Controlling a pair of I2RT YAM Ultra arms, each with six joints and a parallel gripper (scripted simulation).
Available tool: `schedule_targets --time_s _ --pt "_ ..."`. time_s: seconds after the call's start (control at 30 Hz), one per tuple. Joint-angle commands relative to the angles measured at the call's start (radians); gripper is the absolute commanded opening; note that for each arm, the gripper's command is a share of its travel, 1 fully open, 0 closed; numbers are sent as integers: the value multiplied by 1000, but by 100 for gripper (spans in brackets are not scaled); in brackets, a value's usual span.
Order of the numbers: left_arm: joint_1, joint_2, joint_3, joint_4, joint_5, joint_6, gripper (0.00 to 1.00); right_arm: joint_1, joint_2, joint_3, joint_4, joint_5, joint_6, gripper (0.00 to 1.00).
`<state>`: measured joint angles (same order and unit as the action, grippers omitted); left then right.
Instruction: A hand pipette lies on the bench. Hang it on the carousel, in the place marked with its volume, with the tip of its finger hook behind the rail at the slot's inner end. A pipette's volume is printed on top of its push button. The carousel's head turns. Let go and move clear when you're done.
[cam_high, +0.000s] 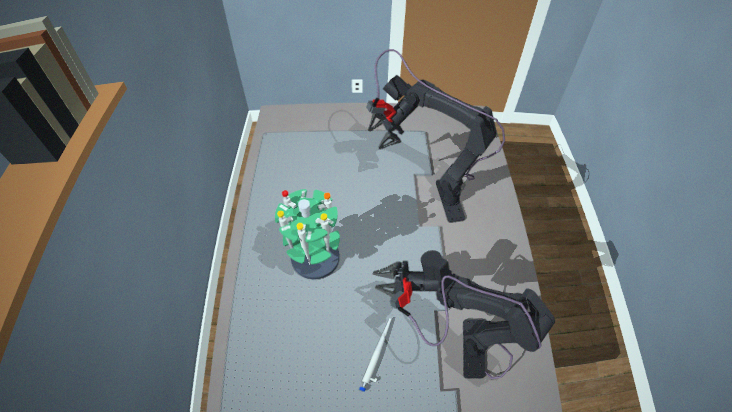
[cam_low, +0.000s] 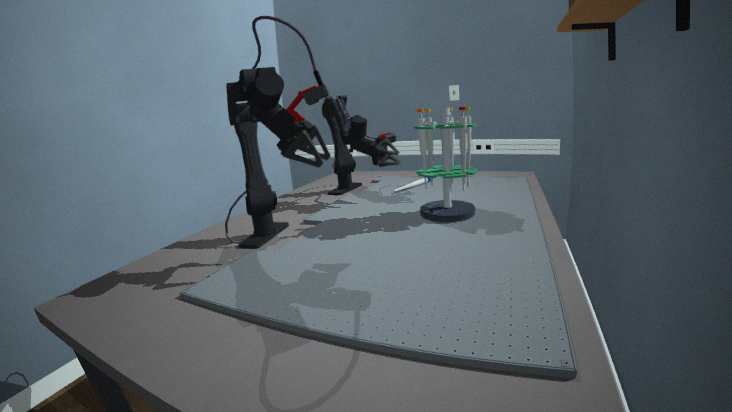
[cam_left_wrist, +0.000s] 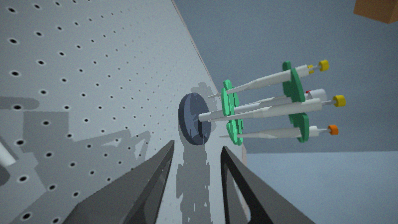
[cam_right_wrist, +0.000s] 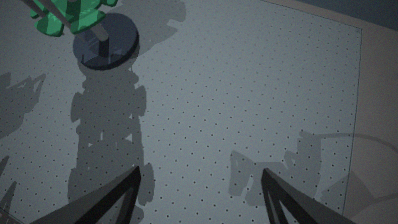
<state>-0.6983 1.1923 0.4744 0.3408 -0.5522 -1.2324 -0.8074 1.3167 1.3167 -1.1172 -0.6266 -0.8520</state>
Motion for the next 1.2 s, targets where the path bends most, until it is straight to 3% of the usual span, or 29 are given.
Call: schedule_targets --time_s 0.0,0.17,0.23,0.4,0.8,1.03,1.17 --pt "-11 20 37 65 -54 0 49 -8 0 24 14 -21 -5 100" --pt "-118 185 50 252 -157 -173 49 -8 0 24 14 -21 -5 100" --pt "-118 185 50 252 -157 -173 49 -8 0 24 14 -21 -5 100" --pt "-208 383 114 423 -279 -276 49 -8 0 24 14 -21 -5 100" --pt "-225 470 138 541 -327 -268 49 -8 0 24 14 -21 -5 100" --pt "-310 734 275 774 -442 -416 49 -8 0 24 14 -21 -5 100" --pt "-328 817 344 836 -480 -371 49 -8 0 24 14 -21 -5 100"
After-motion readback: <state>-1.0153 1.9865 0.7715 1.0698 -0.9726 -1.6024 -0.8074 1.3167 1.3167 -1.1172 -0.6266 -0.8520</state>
